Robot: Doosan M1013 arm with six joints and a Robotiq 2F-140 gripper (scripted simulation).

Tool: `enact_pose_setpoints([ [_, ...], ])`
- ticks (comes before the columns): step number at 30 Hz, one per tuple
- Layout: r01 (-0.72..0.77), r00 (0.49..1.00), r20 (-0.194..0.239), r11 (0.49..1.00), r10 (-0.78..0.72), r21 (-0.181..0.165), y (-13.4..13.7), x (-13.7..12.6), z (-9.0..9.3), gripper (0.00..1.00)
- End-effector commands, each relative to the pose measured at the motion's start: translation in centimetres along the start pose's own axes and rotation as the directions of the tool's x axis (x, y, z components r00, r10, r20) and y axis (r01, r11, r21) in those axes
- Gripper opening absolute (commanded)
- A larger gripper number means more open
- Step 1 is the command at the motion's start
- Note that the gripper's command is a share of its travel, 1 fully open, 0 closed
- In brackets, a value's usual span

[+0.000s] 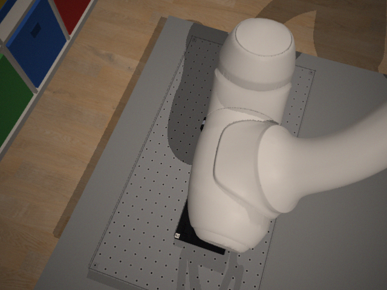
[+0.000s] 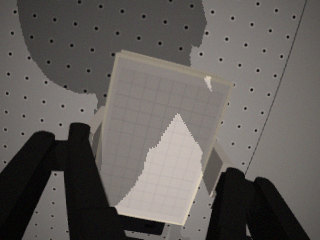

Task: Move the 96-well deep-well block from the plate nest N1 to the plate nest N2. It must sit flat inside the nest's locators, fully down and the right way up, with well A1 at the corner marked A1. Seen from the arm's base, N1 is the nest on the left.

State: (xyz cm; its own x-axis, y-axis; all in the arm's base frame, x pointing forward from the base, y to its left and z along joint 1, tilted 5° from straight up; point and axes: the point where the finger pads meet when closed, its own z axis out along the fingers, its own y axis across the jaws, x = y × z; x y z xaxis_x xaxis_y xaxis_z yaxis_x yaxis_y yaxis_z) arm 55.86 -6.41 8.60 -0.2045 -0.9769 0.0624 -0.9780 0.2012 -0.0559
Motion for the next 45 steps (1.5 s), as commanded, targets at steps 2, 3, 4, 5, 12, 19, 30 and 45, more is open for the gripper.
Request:
enact_pose_setpoints([
  [2, 0.0, 1.0, 0.0, 1.0, 0.0, 0.0, 0.0, 0.7, 0.0, 0.0],
  [3, 0.0, 1.0, 0.0, 1.0, 0.0, 0.0, 0.0, 1.1, 0.0, 0.0],
  [4, 0.0, 1.0, 0.0, 1.0, 0.0, 0.0, 0.1, 1.4, 0.0, 0.0],
  [5, 0.0, 1.0, 0.0, 1.0, 0.0, 0.0, 0.1, 1.7, 0.0, 0.0],
  [12, 0.0, 1.0, 0.0, 1.0, 0.0, 0.0, 0.2, 4.1, 0.0, 0.0],
  [19, 0.0, 1.0, 0.0, 1.0, 0.0, 0.0, 0.3, 5.7, 0.0, 0.0],
  [30, 0.0, 1.0, 0.0, 1.0, 0.0, 0.0, 0.4, 9.4, 0.0, 0.0],
  [45, 0.0, 1.0, 0.0, 1.0, 0.0, 0.0, 0.7, 13.7, 0.0, 0.0],
])
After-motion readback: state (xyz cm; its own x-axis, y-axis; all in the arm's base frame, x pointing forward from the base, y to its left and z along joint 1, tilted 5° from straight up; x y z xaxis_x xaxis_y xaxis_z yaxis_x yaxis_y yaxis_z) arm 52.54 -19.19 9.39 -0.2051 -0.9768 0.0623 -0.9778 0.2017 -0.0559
